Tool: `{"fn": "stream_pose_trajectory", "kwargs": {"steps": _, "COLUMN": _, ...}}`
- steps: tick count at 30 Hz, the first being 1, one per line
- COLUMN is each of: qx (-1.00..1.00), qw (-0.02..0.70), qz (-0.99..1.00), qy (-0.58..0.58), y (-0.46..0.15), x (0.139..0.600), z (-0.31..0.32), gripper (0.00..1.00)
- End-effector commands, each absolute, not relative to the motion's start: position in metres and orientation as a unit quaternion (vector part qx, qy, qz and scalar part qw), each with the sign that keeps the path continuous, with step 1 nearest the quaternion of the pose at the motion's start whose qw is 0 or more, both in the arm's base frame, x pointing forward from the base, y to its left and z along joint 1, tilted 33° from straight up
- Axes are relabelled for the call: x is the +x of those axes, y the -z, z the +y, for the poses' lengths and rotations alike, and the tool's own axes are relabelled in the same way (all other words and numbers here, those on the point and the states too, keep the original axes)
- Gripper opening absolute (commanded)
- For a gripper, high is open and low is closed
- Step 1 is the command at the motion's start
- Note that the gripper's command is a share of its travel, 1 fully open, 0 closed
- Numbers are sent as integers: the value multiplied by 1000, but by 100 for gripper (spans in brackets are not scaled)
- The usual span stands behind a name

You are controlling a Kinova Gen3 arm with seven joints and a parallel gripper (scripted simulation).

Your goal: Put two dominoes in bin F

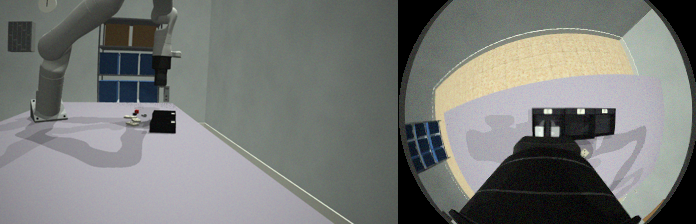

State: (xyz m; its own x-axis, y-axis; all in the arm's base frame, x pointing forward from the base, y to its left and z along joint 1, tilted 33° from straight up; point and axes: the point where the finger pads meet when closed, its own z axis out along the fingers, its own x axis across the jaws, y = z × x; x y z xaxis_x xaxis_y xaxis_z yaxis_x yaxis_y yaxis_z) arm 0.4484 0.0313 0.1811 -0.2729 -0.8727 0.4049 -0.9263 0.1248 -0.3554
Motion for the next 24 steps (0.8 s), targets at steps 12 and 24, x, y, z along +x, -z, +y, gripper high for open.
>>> {"fn": "stream_pose_trajectory", "kwargs": {"steps": 12, "qx": 602, "qw": 49, "qz": -748, "qy": -276, "y": -156, "x": 455, "z": 19, "gripper": 31}}
{"fn": "stream_pose_trajectory", "kwargs": {"steps": 24, "qx": 602, "qw": 49, "qz": -748, "qy": -276, "y": -131, "x": 463, "z": 5, "gripper": 31}}
